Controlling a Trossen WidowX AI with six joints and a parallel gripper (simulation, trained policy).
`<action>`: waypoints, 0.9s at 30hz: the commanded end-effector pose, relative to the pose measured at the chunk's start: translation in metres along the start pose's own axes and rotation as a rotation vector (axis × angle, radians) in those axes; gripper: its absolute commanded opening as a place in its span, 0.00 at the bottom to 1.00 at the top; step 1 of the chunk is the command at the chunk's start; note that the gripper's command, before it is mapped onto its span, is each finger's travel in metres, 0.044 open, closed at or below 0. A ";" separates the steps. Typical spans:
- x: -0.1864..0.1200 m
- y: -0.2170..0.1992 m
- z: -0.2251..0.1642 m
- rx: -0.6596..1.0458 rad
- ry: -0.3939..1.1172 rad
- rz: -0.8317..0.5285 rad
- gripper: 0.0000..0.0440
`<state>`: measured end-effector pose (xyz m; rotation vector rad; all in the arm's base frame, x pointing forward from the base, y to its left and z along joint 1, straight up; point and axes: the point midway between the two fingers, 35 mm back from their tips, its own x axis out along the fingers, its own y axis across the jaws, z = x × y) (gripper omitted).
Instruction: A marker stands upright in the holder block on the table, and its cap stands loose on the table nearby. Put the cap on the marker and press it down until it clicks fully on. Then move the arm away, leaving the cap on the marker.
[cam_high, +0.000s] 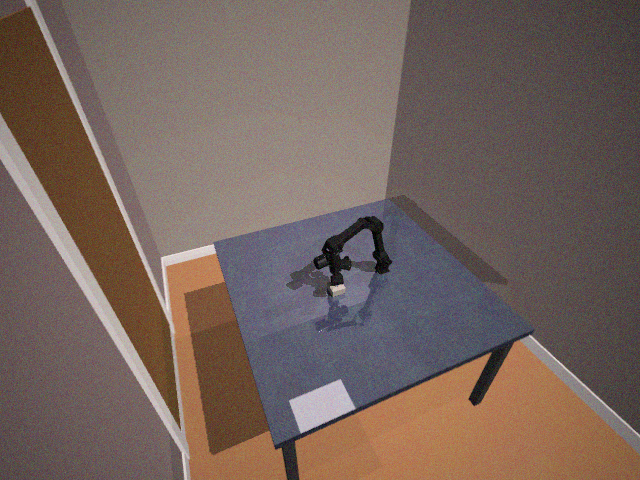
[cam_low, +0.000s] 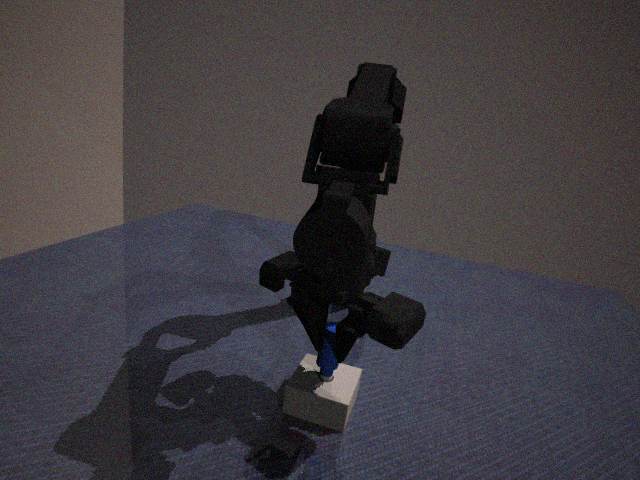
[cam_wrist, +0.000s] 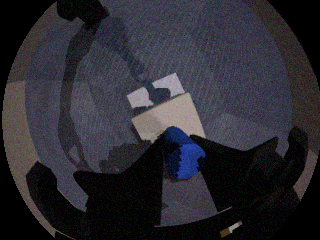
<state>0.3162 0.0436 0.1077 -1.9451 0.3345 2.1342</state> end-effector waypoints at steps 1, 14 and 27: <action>0.017 0.005 0.005 -0.019 -0.039 0.031 0.31; 0.011 0.009 0.029 -0.060 -0.080 0.006 0.84; -0.018 0.004 0.028 -0.094 0.024 -0.064 1.00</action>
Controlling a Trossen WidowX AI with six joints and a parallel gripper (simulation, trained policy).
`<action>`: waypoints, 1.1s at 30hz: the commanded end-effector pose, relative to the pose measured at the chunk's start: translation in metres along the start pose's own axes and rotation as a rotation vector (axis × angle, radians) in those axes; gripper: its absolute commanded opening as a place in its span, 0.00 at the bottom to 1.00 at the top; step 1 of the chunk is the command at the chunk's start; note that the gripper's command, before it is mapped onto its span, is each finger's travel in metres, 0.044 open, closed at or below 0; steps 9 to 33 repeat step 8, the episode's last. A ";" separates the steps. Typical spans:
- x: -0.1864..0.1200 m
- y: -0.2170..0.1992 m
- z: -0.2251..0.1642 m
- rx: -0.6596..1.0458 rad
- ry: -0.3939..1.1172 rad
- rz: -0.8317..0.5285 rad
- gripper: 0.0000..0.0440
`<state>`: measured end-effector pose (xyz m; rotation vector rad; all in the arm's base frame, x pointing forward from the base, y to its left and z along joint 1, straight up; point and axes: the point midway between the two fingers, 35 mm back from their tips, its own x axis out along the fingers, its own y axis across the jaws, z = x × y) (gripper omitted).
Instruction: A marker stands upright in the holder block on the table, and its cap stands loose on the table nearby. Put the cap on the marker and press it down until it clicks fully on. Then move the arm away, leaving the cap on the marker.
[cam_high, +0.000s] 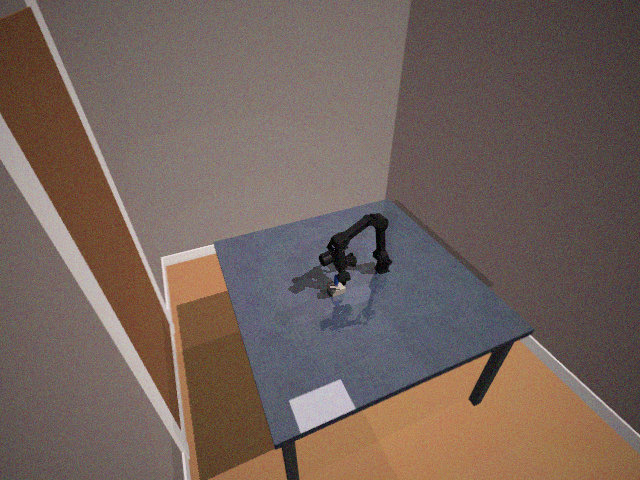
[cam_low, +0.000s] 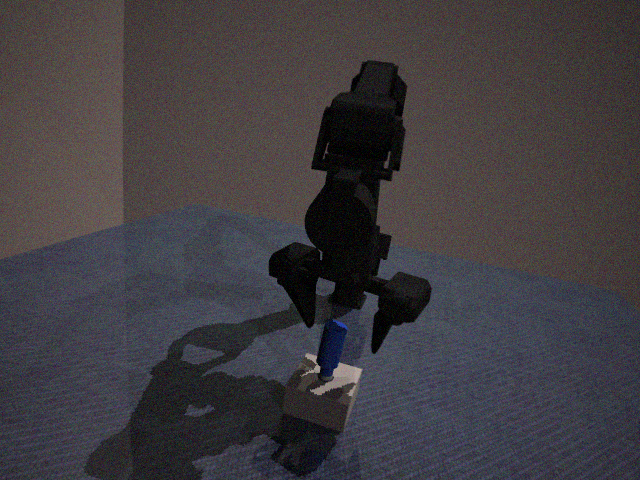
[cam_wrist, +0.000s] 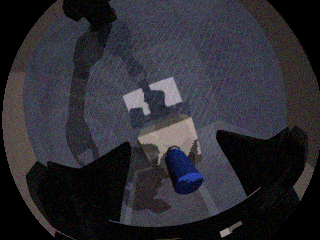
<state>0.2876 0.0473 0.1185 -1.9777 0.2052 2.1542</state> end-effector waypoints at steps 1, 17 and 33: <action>-0.014 -0.003 -0.001 -0.016 0.035 -0.025 1.00; -0.035 -0.004 -0.002 -0.031 0.084 -0.053 1.00; -0.035 -0.004 -0.002 -0.031 0.084 -0.053 1.00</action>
